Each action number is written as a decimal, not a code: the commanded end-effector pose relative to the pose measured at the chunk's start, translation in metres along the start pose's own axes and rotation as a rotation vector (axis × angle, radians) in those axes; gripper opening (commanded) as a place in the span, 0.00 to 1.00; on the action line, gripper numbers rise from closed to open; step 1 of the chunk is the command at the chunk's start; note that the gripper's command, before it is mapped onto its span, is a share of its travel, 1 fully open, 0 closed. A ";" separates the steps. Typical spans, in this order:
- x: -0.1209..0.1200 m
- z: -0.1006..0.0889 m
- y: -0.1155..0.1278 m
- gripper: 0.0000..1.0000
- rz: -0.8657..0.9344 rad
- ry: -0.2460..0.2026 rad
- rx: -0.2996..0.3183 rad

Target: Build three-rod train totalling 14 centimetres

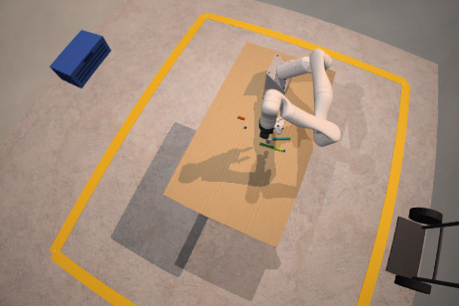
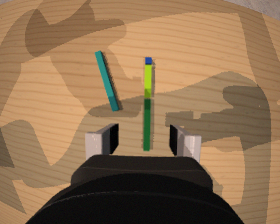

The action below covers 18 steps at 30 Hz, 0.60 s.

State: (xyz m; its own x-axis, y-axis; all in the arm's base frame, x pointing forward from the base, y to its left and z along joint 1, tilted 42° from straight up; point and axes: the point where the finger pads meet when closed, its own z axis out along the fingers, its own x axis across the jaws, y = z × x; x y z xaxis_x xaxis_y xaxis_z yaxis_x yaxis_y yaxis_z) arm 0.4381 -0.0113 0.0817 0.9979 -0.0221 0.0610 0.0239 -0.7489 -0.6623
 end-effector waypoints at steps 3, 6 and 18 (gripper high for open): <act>0.003 -0.029 0.002 1.00 -0.001 0.014 -0.002; 0.002 -0.045 0.001 1.00 -0.001 0.014 -0.002; 0.002 -0.074 0.001 1.00 -0.001 0.014 -0.002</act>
State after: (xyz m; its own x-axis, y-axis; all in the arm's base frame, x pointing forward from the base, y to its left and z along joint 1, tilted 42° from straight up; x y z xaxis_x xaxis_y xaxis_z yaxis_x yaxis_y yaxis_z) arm 0.4344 -0.0570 0.1310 0.9978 -0.0249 0.0619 0.0223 -0.7498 -0.6612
